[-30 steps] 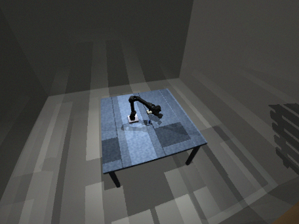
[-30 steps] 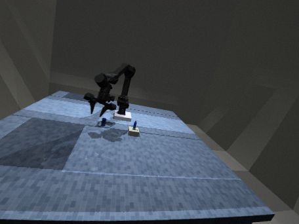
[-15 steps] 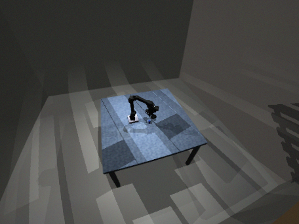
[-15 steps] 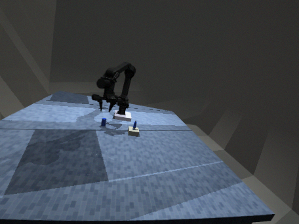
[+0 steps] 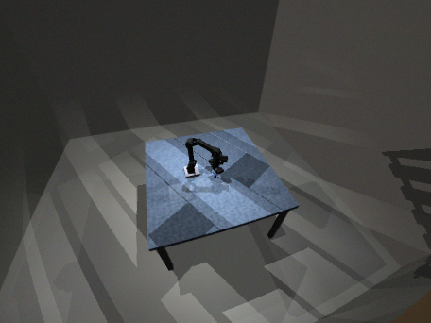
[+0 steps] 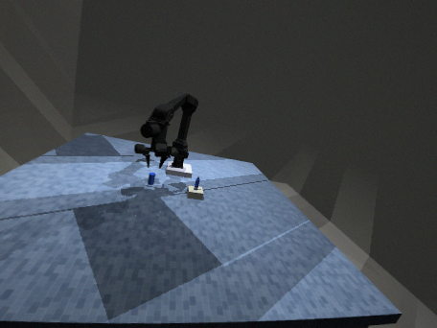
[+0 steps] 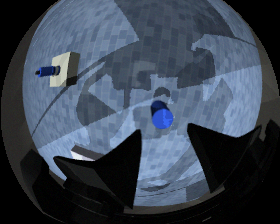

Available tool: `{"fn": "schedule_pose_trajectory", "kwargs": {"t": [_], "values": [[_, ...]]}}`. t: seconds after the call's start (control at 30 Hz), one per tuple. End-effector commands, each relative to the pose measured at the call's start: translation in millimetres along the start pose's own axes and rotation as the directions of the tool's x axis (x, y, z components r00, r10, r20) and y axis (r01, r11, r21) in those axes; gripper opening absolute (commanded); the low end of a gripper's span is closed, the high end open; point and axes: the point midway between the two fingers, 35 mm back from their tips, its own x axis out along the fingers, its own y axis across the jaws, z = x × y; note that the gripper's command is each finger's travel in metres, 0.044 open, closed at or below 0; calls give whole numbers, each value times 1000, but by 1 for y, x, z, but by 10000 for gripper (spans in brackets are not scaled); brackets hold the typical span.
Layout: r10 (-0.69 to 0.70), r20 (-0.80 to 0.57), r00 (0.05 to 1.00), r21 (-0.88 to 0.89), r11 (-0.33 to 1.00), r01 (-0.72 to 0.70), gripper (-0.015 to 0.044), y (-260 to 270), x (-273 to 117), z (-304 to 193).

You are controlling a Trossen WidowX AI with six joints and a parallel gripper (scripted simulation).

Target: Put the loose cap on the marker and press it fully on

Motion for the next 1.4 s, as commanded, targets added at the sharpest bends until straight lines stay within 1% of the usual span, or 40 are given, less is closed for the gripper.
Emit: {"fn": "schedule_pose_trajectory", "kwargs": {"t": [0.0,1.27,1.37], "values": [[-7,2,1000,4,1000,7,241,-1,13,-1],[-7,2,1000,4,1000,7,241,-2,67,-1],[-7,2,1000,4,1000,7,162,-2,67,-2]]}}
